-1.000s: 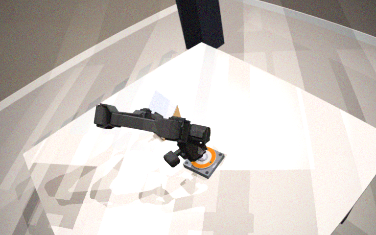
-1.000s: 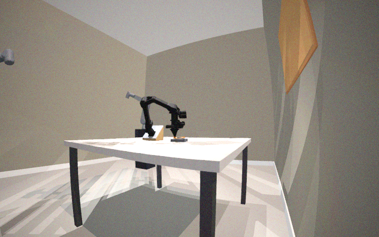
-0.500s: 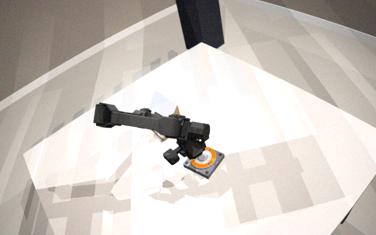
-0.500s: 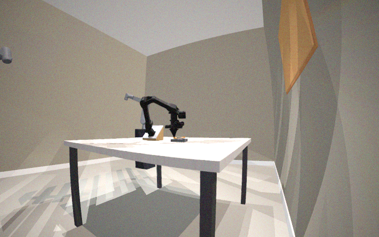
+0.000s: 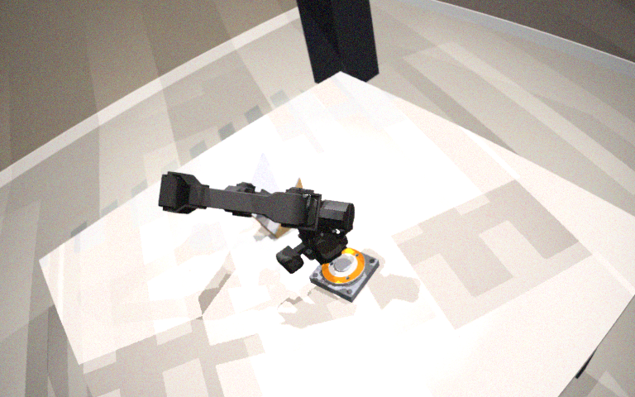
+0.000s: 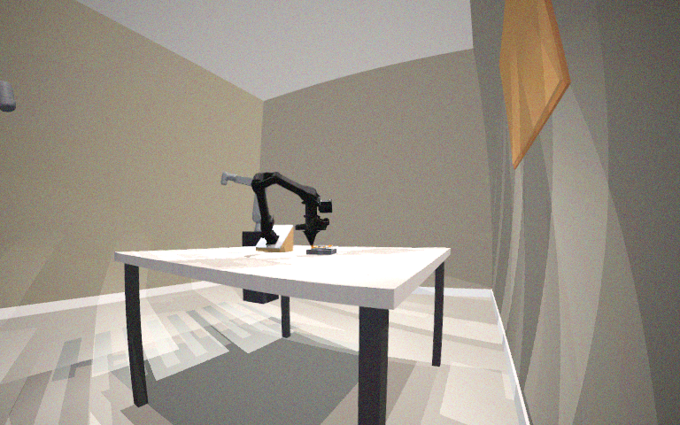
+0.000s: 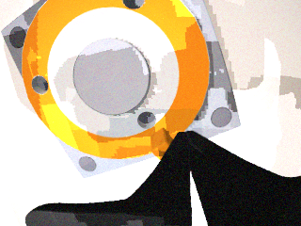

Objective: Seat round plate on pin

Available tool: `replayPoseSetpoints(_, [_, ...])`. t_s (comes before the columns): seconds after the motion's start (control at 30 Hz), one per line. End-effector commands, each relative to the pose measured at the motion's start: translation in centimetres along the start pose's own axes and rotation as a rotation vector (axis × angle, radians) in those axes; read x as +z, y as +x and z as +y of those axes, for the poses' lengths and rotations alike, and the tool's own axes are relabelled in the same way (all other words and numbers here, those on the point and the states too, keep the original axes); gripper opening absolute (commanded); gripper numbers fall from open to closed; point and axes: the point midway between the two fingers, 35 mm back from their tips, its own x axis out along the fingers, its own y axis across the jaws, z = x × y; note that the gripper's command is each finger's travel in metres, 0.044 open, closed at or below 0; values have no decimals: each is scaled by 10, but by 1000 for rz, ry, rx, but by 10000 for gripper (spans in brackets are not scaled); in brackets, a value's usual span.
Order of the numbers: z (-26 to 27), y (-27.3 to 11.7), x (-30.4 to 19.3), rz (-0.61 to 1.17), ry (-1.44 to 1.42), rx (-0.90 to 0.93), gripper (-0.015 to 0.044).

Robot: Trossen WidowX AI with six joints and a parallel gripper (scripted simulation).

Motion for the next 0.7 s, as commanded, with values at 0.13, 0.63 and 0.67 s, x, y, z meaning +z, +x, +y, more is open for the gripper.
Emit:
replayPoseSetpoints(0.13, [9,2,-9,14,-6,3,0])
replayPoseSetpoints(0.63, [24,2,-14,14,-6,4,0])
replayPoseSetpoints(0.67, [25,1,-14,14,-6,4,0])
